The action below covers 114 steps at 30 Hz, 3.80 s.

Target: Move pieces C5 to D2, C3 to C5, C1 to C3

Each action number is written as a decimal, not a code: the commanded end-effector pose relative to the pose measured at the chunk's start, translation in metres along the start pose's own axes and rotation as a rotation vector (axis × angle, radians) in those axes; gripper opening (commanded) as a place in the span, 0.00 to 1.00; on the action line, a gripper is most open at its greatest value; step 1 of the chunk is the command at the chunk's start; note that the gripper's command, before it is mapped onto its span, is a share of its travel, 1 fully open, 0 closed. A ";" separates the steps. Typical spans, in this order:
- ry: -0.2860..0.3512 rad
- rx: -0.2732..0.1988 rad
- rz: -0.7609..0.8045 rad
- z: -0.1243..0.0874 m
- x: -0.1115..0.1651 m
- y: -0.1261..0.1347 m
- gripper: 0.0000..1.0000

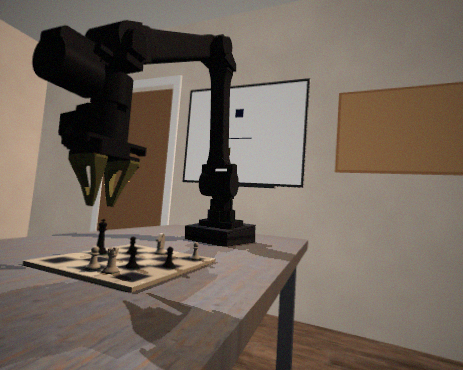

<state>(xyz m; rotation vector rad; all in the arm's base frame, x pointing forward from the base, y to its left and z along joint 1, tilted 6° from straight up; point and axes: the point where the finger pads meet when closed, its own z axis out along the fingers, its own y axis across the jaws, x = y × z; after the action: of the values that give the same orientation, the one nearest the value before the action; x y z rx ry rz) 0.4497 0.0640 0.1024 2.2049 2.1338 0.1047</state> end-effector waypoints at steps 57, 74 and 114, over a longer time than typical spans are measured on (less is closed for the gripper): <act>-0.007 -0.010 0.065 0.026 0.001 0.004 0.32; -0.004 -0.023 0.067 0.044 0.001 0.010 0.32; -0.006 -0.016 0.067 0.050 0.000 0.006 0.32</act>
<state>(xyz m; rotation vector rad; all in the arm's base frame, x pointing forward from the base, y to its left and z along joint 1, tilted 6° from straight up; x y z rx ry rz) 0.4557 0.0645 0.0526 2.2578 2.0747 0.1091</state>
